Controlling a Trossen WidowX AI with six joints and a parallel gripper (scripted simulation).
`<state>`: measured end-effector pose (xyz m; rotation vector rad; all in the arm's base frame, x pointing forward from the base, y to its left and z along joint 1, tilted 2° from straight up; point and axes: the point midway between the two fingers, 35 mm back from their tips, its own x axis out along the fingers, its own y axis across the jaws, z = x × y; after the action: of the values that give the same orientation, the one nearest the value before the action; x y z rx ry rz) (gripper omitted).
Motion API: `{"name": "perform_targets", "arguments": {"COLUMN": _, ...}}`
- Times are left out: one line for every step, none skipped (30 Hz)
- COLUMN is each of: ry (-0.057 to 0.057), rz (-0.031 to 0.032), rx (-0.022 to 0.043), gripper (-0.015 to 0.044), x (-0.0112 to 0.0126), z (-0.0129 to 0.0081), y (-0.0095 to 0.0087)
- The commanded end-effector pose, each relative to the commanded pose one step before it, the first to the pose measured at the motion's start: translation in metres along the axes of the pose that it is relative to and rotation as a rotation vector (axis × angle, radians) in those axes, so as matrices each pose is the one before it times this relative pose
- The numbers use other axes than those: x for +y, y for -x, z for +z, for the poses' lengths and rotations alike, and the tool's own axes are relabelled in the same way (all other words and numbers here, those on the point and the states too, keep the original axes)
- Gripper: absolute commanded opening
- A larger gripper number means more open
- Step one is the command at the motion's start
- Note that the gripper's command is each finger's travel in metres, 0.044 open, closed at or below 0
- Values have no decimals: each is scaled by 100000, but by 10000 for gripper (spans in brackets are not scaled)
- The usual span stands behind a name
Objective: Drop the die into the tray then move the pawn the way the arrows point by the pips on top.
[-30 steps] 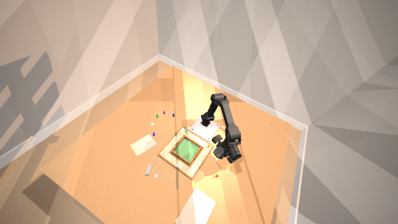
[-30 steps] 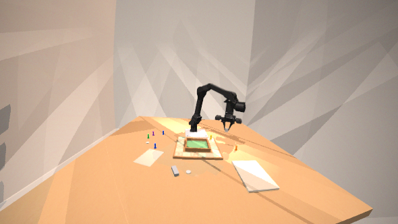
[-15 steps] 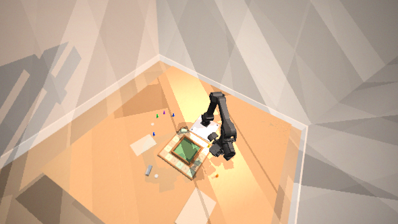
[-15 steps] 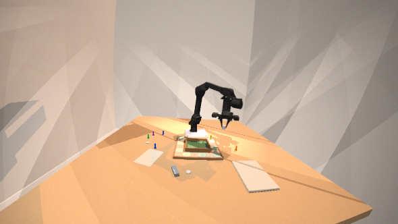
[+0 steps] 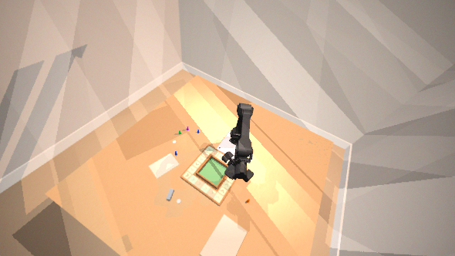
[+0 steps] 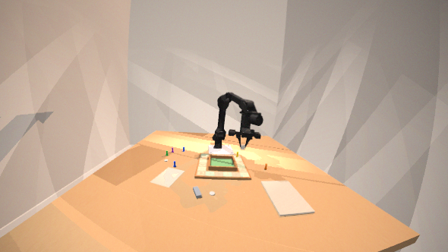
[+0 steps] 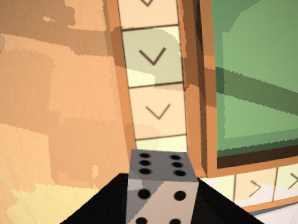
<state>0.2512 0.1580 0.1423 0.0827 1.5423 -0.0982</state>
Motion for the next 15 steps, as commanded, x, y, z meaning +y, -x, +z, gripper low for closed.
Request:
{"name": "perform_targets", "arguments": {"ry": 4031, "rz": 448, "rx": -619, "gripper": 0, "x": -1664, "z": 1079, "y": -201}}
{"name": "perform_targets", "arguments": {"ry": 977, "rz": -59, "rx": -50, "gripper": 0, "x": -454, "z": 243, "y": -92}}
{"name": "perform_targets", "arguments": {"ry": 977, "rz": -61, "rx": -48, "gripper": 0, "x": -460, "z": 230, "y": -93}}
{"name": "perform_targets", "arguments": {"ry": 977, "rz": -63, "rx": -47, "gripper": 0, "x": -466, "z": 217, "y": -93}}
{"name": "perform_targets", "arguments": {"ry": 977, "rz": -66, "rx": -45, "gripper": 0, "x": -471, "z": 203, "y": -93}}
{"name": "perform_targets", "arguments": {"ry": 977, "rz": -68, "rx": -43, "gripper": 0, "x": -476, "z": 190, "y": -93}}
{"name": "perform_targets", "arguments": {"ry": 977, "rz": -70, "rx": -41, "gripper": 0, "x": -481, "z": 176, "y": -93}}
{"name": "perform_targets", "arguments": {"ry": 977, "rz": -72, "rx": -39, "gripper": 0, "x": -485, "z": 163, "y": -94}}
{"name": "perform_targets", "arguments": {"ry": 977, "rz": -74, "rx": -36, "gripper": 0, "x": -489, "z": 149, "y": -94}}
{"name": "perform_targets", "arguments": {"ry": 977, "rz": -76, "rx": -34, "gripper": 0, "x": -492, "z": 135, "y": -94}}
{"name": "perform_targets", "arguments": {"ry": 977, "rz": -78, "rx": -32, "gripper": 0, "x": -495, "z": 121, "y": -94}}
{"name": "perform_targets", "arguments": {"ry": 977, "rz": -80, "rx": -29, "gripper": 0, "x": -498, "z": 107, "y": -94}}
{"name": "perform_targets", "arguments": {"ry": 977, "rz": -82, "rx": -27, "gripper": 0, "x": -500, "z": 93, "y": -94}}
{"name": "perform_targets", "arguments": {"ry": 977, "rz": -83, "rx": -24, "gripper": 0, "x": -501, "z": 79, "y": -95}}
{"name": "perform_targets", "arguments": {"ry": 977, "rz": -85, "rx": -21, "gripper": 0, "x": -503, "z": 65, "y": -95}}
